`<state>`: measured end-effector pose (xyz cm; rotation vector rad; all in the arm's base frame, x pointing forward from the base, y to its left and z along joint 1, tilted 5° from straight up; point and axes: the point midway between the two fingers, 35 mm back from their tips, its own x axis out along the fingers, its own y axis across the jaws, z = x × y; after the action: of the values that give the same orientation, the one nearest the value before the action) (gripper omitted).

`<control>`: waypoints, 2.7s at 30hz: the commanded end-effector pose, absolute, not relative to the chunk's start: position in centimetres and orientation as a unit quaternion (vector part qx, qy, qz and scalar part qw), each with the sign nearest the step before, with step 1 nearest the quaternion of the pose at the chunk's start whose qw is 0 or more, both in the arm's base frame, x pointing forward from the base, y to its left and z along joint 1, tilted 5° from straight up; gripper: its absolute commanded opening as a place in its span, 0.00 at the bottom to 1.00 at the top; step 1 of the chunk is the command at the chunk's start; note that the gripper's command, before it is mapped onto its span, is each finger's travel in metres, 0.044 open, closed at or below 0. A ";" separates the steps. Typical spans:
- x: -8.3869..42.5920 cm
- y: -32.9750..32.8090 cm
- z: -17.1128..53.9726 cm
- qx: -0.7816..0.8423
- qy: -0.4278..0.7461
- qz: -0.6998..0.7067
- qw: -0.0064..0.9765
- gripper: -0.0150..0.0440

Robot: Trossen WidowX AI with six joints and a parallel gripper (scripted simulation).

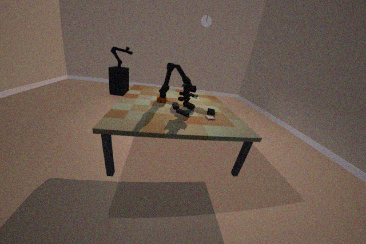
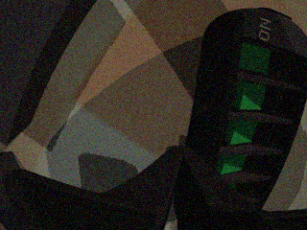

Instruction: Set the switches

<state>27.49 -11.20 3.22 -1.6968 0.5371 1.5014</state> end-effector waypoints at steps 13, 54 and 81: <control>27.4 -10.9 -0.1 -0.664 0.209 0.598 0.398 0.25; 29.7 -9.1 0.1 -0.664 0.208 0.597 0.398 0.25; 29.7 -9.3 5.0 -0.639 0.276 0.635 0.335 0.25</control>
<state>29.72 -9.05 5.07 -1.6780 0.6968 1.6533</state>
